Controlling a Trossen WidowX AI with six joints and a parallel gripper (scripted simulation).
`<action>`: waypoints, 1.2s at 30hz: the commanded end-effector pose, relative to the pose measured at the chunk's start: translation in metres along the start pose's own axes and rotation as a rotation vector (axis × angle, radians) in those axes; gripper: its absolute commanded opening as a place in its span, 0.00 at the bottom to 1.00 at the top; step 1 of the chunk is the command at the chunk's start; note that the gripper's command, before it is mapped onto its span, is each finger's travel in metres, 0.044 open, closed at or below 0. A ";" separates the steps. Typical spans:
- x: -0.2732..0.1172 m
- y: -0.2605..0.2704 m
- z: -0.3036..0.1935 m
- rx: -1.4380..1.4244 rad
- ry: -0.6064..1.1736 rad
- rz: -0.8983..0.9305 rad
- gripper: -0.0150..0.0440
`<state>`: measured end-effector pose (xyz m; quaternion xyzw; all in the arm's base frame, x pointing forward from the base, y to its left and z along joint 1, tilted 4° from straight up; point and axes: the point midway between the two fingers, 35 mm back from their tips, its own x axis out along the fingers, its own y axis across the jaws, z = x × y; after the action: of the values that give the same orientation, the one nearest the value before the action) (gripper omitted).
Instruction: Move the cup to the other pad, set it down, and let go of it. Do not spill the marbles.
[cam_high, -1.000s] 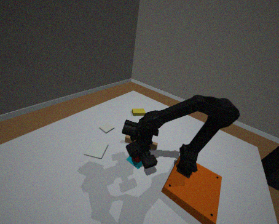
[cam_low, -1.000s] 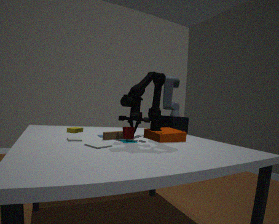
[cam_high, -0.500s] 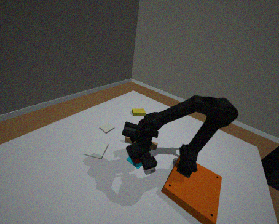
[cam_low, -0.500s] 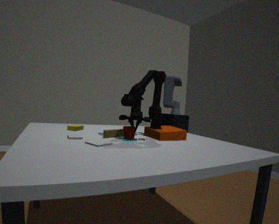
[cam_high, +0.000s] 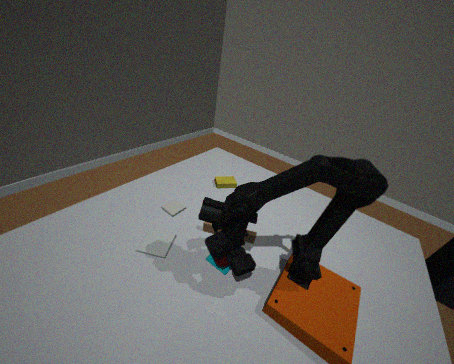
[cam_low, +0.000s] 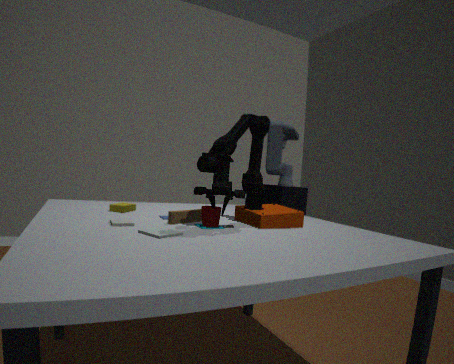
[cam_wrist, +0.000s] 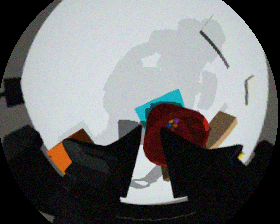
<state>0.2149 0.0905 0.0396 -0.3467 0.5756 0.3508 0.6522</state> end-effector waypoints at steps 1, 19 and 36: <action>-0.002 0.000 0.000 0.000 0.001 0.001 0.47; -0.026 -0.001 0.002 0.003 0.005 0.001 0.47; -0.048 -0.001 0.002 0.005 0.008 0.002 0.47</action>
<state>0.2124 0.0897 0.0826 -0.3464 0.5799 0.3517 0.6481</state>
